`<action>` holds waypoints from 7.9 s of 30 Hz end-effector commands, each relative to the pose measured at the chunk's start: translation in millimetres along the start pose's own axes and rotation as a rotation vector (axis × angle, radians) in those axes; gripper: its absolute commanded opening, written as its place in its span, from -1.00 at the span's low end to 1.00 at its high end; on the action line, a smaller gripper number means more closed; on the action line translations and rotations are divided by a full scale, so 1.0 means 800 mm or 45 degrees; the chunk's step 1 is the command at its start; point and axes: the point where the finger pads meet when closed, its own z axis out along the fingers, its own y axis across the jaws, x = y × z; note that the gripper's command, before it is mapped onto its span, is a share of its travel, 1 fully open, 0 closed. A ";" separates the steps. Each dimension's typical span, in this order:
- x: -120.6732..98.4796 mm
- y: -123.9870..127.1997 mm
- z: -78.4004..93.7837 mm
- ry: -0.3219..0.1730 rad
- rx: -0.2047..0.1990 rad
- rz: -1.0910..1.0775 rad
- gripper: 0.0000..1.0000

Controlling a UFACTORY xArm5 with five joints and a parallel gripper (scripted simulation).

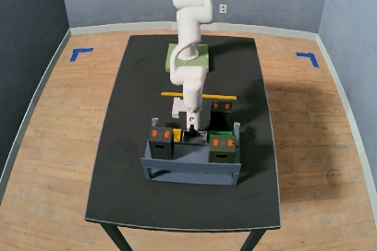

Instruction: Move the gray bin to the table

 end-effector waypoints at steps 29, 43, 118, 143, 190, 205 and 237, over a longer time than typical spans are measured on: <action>0.000 -0.002 -0.013 0.003 0.008 0.000 -1.00; 0.000 -0.002 -0.020 0.003 0.008 0.000 -1.00; 0.000 0.076 -0.034 0.003 0.008 0.000 -1.00; 0.000 0.128 -0.033 0.003 0.007 0.000 -1.00; 0.000 0.189 -0.033 0.003 0.006 0.000 -1.00; 0.000 0.199 -0.033 0.003 0.006 0.000 -1.00; 0.000 0.202 -0.020 0.003 0.006 0.000 -1.00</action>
